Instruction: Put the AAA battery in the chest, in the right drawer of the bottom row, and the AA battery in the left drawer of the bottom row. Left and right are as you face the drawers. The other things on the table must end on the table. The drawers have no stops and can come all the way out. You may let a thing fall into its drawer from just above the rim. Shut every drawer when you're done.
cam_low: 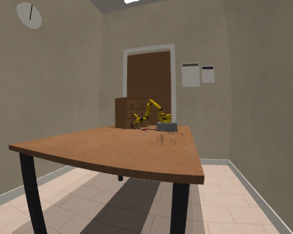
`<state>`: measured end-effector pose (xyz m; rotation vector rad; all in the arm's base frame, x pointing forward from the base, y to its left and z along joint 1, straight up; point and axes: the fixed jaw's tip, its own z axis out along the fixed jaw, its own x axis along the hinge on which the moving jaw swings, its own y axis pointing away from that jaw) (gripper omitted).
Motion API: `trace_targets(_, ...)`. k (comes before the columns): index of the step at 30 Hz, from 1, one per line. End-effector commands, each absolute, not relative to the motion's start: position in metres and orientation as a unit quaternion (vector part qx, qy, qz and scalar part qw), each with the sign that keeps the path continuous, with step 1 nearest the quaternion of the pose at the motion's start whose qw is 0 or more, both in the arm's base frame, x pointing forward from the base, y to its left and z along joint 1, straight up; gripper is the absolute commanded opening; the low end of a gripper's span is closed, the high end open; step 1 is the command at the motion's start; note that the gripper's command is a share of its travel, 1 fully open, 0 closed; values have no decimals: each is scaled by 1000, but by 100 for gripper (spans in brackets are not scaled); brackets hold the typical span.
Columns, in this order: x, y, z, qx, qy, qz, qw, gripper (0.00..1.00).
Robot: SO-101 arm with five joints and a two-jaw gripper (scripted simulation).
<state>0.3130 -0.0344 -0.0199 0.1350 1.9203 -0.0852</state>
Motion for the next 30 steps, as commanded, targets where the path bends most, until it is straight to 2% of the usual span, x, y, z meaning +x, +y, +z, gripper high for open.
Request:
trace_targets(1,316,-39,-20,59,816,-42,573,0)
trace_targets(30,313,-35,-19,58,817,-37,572,1)
